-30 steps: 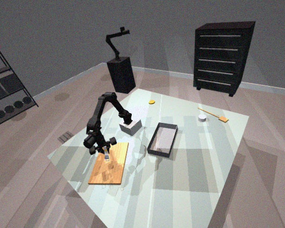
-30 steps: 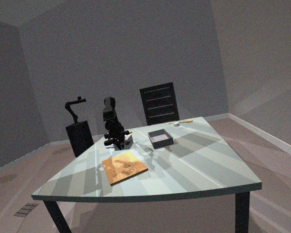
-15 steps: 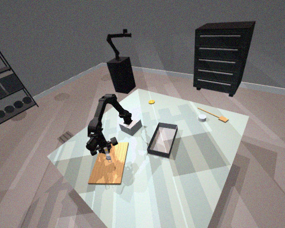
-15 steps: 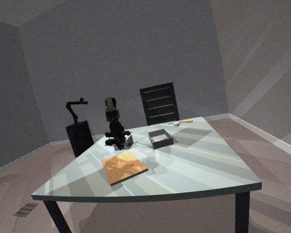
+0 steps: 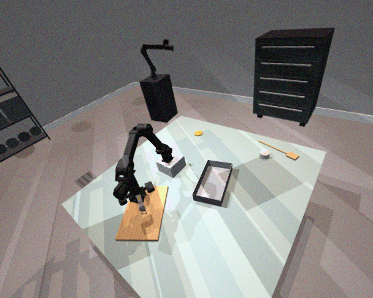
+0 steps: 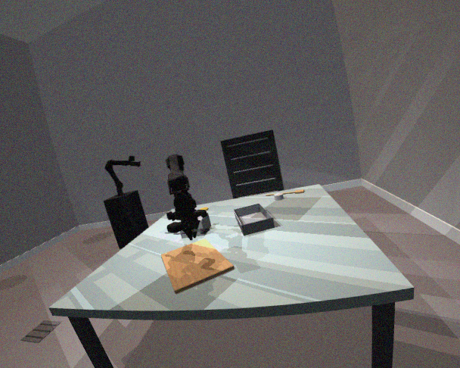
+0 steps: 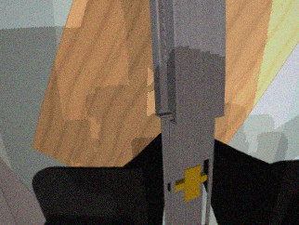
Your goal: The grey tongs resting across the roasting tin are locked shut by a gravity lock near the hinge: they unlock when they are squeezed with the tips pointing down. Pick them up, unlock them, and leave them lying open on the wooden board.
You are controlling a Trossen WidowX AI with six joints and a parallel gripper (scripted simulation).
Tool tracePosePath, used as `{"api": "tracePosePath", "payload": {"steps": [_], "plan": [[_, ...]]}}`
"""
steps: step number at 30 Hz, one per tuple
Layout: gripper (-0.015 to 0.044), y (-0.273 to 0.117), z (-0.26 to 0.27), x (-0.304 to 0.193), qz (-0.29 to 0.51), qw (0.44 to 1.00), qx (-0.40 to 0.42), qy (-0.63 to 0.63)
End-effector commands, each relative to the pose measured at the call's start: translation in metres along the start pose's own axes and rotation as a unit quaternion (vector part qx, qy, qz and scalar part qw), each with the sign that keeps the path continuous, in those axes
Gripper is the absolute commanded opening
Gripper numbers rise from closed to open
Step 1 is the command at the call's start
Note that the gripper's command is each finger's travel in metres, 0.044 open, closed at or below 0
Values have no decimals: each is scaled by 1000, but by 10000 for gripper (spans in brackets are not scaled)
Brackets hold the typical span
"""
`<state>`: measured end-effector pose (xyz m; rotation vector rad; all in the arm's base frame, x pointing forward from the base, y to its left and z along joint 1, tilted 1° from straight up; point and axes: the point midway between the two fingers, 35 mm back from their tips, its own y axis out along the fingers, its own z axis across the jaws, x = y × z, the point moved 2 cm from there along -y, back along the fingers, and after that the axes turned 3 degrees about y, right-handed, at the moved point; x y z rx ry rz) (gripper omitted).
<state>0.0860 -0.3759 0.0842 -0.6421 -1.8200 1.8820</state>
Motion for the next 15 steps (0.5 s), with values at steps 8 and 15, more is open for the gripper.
{"api": "tracePosePath", "payload": {"steps": [8, 15], "plan": [[-150, 23, 0, 1, -6, 1000, -3, -3], [-150, 35, 0, 1, -6, 1000, -3, -3]]}}
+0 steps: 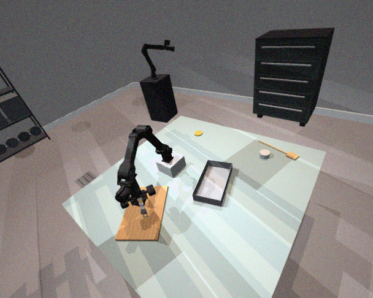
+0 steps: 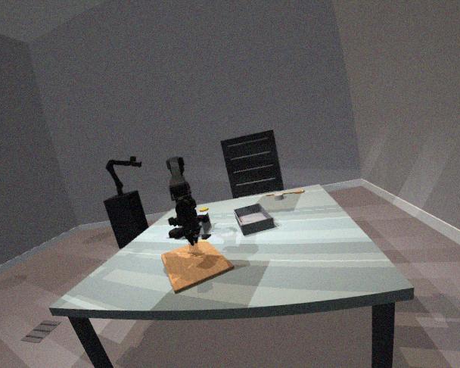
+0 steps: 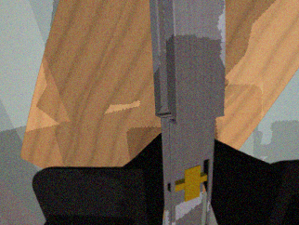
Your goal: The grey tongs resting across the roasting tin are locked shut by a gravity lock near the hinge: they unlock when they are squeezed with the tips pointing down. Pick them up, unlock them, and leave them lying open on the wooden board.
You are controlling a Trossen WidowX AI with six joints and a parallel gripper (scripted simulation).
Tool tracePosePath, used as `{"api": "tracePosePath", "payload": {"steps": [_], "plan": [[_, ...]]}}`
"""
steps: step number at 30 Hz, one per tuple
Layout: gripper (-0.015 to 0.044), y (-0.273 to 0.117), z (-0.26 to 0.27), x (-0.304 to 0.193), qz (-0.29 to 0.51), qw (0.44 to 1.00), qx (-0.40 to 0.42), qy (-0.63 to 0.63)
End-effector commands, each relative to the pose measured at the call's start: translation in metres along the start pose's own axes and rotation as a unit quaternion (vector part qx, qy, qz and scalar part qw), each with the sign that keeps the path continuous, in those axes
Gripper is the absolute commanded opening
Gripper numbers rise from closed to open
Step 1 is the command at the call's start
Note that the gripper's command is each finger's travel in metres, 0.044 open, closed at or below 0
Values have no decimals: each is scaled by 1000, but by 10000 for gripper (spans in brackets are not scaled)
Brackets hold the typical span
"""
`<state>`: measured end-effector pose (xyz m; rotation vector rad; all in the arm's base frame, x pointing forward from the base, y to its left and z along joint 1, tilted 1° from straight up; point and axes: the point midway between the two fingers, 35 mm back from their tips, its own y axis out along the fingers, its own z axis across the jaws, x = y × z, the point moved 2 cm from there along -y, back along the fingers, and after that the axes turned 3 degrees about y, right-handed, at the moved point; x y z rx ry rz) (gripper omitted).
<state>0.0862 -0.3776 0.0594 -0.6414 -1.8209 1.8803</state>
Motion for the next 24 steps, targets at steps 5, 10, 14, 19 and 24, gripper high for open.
{"api": "tracePosePath", "payload": {"steps": [5, 10, 14, 19, 24], "plan": [[-150, 18, -1, 2, -5, 1000, -2, -3], [-150, 26, -1, 3, -5, 1000, -3, -3], [-150, 32, -2, 3, -5, 1000, -3, -3], [-150, 40, -2, 4, -5, 1000, -3, -3], [-150, 46, -3, 4, -5, 1000, -3, -3]]}}
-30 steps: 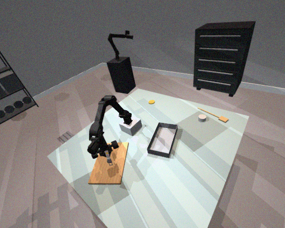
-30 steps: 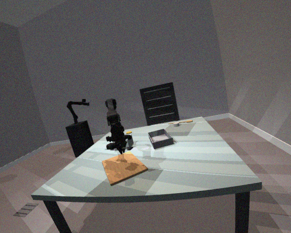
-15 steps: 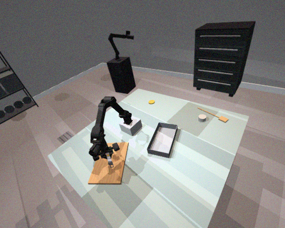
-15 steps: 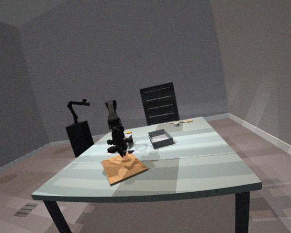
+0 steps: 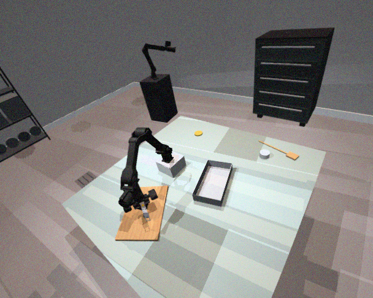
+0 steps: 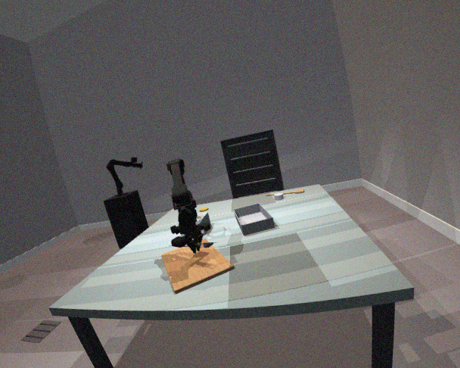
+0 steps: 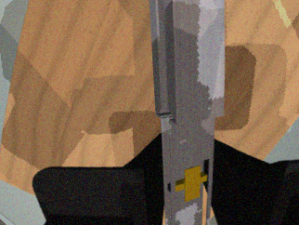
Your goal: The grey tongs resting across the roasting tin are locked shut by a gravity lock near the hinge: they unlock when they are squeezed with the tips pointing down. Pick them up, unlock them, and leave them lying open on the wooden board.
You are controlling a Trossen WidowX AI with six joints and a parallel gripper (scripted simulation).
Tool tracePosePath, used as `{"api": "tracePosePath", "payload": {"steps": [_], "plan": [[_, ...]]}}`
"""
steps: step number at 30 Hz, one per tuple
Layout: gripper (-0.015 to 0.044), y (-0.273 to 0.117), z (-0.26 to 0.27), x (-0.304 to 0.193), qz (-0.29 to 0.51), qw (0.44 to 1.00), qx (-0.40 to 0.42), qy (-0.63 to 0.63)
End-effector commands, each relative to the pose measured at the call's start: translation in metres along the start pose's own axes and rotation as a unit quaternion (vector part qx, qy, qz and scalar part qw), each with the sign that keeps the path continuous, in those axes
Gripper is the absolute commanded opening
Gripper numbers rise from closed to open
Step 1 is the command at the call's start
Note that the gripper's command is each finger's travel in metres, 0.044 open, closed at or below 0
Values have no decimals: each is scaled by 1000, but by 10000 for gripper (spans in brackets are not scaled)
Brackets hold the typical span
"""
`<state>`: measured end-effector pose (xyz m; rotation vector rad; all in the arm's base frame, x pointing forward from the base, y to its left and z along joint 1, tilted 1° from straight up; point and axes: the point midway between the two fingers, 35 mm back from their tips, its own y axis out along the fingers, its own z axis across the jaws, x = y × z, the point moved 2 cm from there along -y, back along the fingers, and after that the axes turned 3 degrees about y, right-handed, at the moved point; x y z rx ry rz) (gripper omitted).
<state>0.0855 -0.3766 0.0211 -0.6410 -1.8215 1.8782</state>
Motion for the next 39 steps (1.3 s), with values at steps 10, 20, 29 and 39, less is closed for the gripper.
{"api": "tracePosePath", "payload": {"steps": [10, 20, 29, 39], "plan": [[8, 4, -1, 1, -1, 1000, -1, 0], [270, 4, -1, 1, -1, 1000, -1, 0], [440, 4, -1, 1, -1, 1000, -1, 0], [440, -50, -95, -5, -1, 1000, -7, -3]]}}
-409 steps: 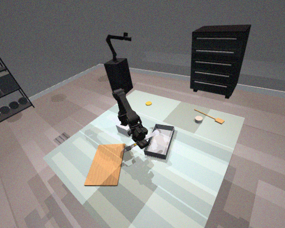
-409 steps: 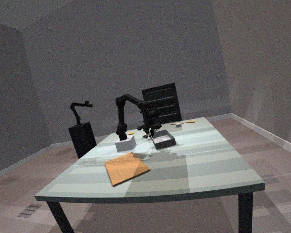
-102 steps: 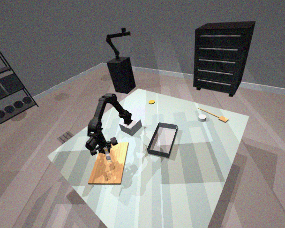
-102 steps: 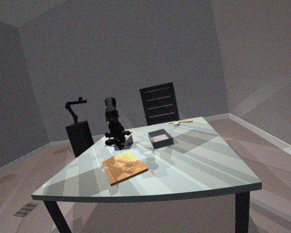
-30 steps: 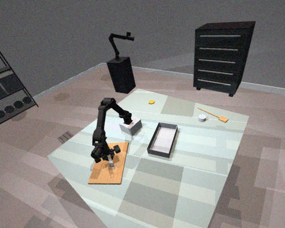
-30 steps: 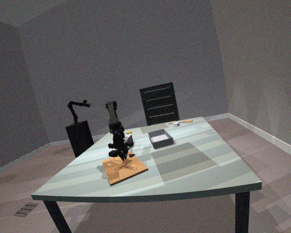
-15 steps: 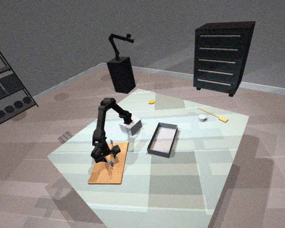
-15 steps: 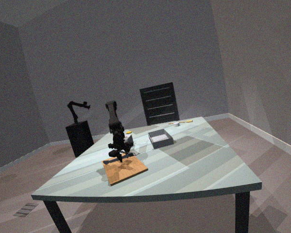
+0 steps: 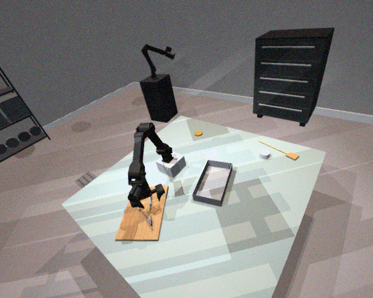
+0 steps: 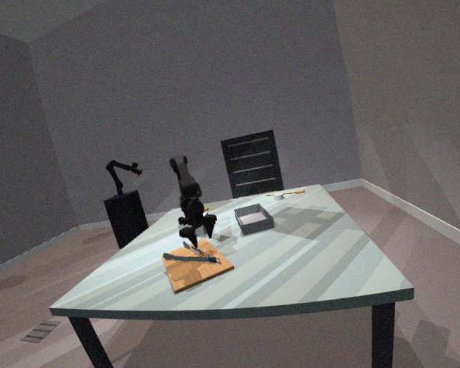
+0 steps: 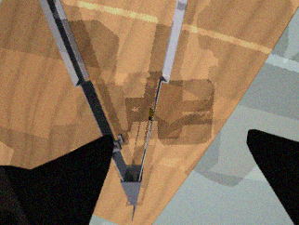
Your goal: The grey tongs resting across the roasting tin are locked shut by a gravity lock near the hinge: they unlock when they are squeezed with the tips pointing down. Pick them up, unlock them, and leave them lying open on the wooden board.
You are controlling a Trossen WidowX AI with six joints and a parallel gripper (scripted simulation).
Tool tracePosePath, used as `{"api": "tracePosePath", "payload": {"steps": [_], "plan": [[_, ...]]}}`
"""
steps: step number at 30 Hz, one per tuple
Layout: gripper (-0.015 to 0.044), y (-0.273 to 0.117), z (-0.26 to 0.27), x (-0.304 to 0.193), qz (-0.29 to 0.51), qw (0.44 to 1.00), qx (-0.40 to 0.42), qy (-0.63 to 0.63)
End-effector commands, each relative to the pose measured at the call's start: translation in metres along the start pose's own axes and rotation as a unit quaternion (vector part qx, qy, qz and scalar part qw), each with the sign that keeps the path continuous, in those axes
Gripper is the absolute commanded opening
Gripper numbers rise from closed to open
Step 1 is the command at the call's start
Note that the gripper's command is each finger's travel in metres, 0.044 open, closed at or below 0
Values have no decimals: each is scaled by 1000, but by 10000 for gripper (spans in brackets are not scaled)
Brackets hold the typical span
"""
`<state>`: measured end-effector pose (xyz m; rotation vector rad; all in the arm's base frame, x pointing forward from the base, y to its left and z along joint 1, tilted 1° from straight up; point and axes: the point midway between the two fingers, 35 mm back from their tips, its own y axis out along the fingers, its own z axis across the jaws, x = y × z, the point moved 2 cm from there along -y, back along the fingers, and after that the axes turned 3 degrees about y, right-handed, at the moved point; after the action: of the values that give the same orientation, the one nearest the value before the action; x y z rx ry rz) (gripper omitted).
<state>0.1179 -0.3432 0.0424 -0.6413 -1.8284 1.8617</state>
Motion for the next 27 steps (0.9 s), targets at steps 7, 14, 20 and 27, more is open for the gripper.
{"api": "tracePosePath", "payload": {"steps": [7, 14, 20, 27], "plan": [[440, -54, -106, 16, -1, 1000, -4, -6], [440, -56, -106, 16, -1, 1000, -4, -6], [440, -101, -102, 16, 2, 1000, -3, -9], [440, -103, -102, 16, 3, 1000, -3, -10]]}}
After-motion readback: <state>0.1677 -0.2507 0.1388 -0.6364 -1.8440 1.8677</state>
